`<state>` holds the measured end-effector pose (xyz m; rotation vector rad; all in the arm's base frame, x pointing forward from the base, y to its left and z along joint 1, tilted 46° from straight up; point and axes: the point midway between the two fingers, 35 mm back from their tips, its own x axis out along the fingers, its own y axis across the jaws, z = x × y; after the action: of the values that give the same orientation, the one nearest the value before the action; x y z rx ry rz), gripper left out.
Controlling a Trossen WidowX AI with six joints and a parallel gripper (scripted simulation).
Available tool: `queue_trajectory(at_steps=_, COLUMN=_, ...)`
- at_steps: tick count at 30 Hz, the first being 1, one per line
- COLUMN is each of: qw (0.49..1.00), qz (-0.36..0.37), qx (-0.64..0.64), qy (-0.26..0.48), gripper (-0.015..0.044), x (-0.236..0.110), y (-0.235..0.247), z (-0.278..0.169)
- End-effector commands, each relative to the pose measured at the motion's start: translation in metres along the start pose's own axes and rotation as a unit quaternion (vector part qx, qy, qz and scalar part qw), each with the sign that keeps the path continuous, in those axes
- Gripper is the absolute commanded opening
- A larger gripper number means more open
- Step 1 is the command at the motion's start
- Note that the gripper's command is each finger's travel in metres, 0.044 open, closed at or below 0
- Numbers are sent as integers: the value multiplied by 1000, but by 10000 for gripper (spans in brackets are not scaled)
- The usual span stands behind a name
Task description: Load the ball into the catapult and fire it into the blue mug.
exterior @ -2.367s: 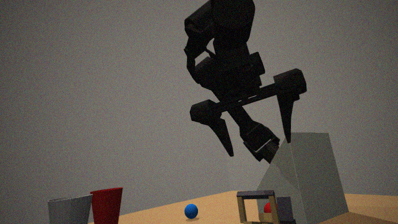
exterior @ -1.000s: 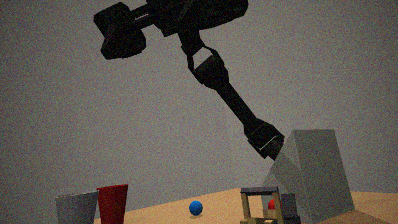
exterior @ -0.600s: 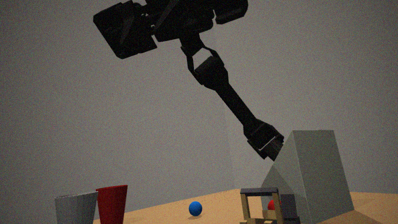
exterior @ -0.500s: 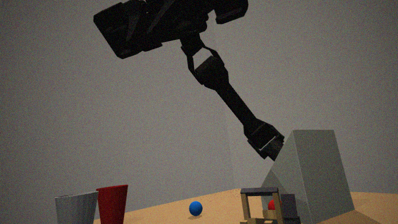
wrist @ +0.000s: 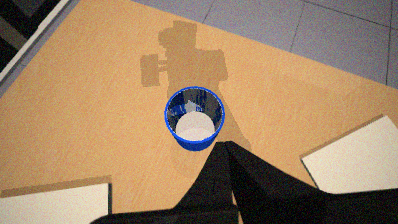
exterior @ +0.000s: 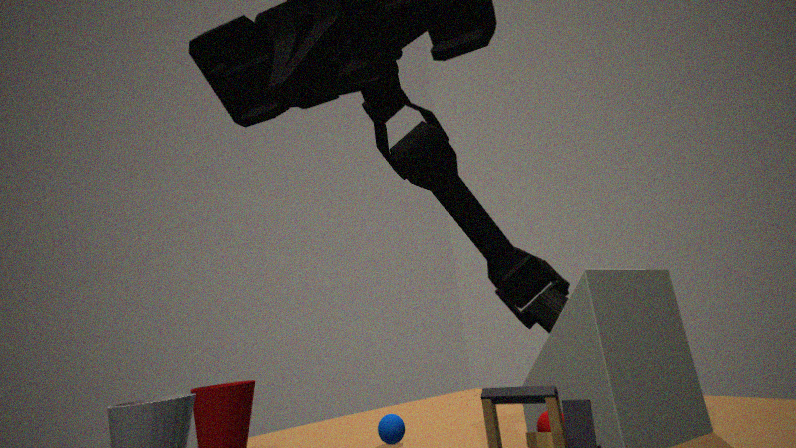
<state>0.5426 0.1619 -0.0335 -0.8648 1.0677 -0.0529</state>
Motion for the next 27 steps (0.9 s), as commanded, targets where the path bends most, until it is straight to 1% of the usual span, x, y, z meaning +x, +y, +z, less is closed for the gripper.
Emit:
queue_trajectory(at_steps=1, qw=999, qz=1, qx=-36, qy=16, gripper=0, x=0, y=15, z=-11)
queue_trajectory(at_steps=7, qw=991, qz=6, qx=-121, qy=50, gripper=0, x=-2, y=48, z=-37)
queue_trajectory(at_steps=14, qw=969, qz=10, qx=-230, qy=92, gripper=0, x=-6, y=82, z=-73)
queue_trajectory(at_steps=27, qw=892, qz=9, qx=-421, qy=165, gripper=0, x=-20, y=123, z=-144)
